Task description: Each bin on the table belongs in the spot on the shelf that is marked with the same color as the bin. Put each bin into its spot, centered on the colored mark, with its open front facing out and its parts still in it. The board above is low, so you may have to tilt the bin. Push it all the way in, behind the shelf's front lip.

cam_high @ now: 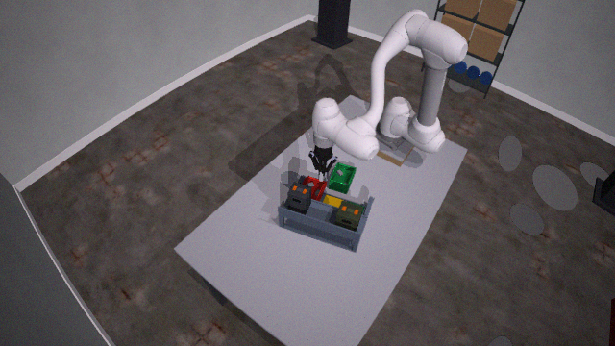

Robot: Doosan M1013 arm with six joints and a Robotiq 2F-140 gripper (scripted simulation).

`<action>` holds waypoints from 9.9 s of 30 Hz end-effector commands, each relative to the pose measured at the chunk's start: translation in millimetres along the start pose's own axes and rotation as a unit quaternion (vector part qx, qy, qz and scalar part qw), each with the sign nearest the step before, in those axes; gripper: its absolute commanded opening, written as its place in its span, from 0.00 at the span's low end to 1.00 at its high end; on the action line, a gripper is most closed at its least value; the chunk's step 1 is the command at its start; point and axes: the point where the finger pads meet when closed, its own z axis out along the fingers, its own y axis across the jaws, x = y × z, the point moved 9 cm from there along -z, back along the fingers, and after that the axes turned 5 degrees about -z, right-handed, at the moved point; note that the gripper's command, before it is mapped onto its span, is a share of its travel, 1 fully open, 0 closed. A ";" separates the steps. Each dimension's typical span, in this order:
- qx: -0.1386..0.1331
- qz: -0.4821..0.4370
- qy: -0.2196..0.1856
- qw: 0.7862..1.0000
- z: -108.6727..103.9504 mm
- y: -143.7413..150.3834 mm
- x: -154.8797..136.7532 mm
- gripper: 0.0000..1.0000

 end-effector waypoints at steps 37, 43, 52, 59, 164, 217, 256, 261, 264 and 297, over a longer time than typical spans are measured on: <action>0.014 -0.636 -0.015 0.771 30.9 -23.8 113.8 0.10; 0.016 -0.673 -0.015 0.740 33.2 -24.3 121.7 0.10; 0.016 -0.676 -0.015 0.736 33.4 -24.3 122.5 0.10; 0.016 -0.676 -0.015 0.736 33.4 -24.3 122.5 0.10; 0.016 -0.676 -0.015 0.736 141.4 -25.4 118.5 0.10; 0.016 -0.676 -0.015 0.736 140.5 -28.3 101.7 0.10; 0.016 -0.676 -0.015 0.736 140.3 -29.4 95.5 0.10; 0.016 -0.676 -0.015 0.736 140.2 -29.8 93.2 0.10; 0.016 -0.676 -0.015 0.736 140.1 -29.9 92.7 0.10; 0.016 -0.676 -0.015 0.736 139.3 -33.1 73.9 0.10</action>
